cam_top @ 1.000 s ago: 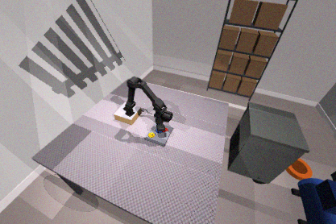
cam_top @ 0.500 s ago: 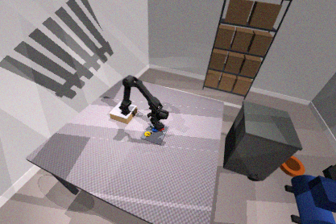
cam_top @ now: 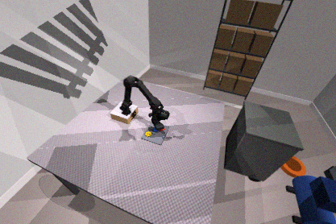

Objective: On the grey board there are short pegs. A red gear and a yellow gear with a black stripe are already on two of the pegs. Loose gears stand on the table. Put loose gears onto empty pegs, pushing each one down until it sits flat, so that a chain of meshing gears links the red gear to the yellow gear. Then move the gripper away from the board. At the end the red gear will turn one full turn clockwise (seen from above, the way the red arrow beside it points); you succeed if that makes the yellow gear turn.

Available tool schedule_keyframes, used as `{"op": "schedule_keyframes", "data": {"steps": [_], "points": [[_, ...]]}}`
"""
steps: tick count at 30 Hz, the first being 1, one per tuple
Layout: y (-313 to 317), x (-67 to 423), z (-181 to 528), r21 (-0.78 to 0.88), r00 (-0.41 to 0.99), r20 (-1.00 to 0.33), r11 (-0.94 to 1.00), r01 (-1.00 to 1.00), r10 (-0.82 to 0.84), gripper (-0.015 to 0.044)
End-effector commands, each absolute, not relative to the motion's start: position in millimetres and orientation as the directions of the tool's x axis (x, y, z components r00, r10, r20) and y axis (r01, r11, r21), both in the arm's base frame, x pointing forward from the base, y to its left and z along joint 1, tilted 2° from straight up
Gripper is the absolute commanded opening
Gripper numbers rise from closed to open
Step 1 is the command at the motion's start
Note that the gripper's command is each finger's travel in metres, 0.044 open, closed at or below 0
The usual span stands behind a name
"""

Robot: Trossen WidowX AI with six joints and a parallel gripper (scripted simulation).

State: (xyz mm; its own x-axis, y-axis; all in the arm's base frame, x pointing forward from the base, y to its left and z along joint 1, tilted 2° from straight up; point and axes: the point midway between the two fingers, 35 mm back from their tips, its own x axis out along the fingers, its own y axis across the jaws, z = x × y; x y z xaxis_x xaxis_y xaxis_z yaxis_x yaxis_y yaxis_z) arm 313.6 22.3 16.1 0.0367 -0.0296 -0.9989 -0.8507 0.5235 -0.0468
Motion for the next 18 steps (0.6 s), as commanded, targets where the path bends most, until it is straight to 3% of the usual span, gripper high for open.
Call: {"op": "schedule_keyframes", "data": {"steps": [1,10,18], "points": [[21.0,312.5,15.7,-0.049,0.036,-0.999,0.591,-0.806,-0.035,0.0000],[20.4,313.9,15.6,-0.050,0.036,-0.999,0.721,-0.692,-0.035,0.0000],[21.7,313.4,15.1,-0.050,0.036,-0.999,0.699,-0.713,-0.035,0.0000]]}}
